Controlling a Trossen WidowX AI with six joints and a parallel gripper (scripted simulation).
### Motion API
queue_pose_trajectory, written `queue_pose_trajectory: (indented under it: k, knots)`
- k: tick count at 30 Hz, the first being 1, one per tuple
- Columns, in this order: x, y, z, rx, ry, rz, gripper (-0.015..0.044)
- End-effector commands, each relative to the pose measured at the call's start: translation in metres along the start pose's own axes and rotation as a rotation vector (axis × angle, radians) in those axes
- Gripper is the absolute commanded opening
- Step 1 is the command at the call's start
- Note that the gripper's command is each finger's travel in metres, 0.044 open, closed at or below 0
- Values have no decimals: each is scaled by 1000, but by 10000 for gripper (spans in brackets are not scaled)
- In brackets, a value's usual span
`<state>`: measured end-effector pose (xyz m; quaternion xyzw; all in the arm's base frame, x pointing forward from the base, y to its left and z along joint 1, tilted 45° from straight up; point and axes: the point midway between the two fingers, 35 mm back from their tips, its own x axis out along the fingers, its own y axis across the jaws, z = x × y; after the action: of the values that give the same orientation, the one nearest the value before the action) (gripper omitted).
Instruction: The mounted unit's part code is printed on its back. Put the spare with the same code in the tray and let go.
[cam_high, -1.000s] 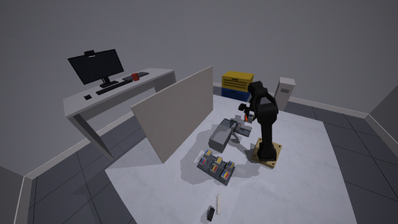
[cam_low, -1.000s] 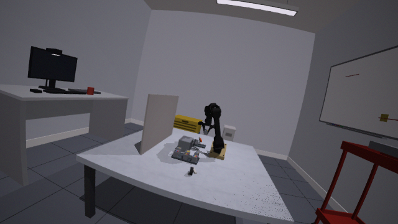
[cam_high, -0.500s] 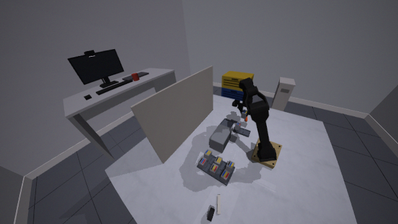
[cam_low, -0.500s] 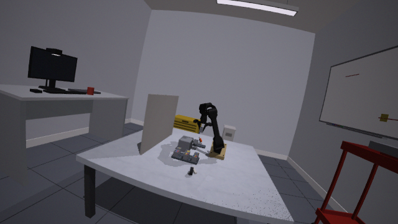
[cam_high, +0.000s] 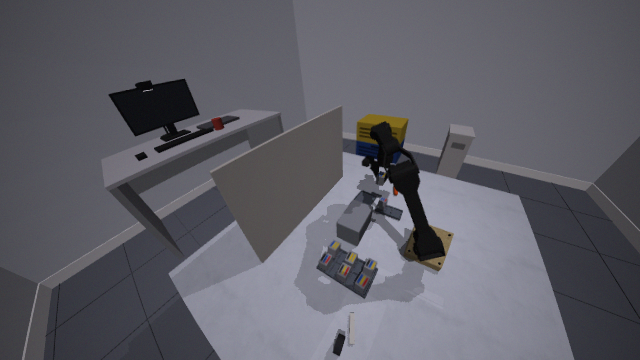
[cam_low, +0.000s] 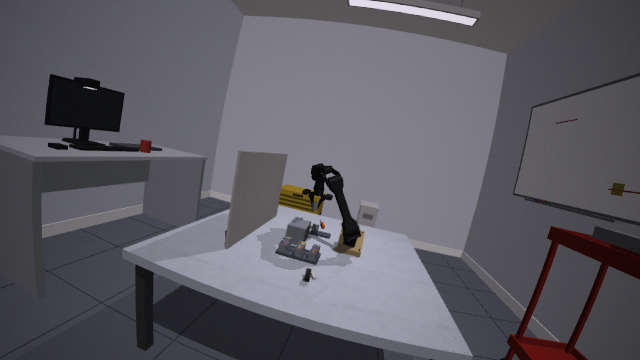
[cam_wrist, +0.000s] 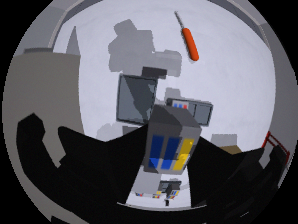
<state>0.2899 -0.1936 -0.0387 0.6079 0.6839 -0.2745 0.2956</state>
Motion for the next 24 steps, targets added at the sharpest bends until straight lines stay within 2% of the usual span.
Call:
queue_pose_trajectory:
  k: [1,15,24]
  knots:
    - [2,21,-1,-7,5,2,0]
    - [8,70,-9,-9,21,12,0]
    - [10,73,-9,-8,22,13,0]
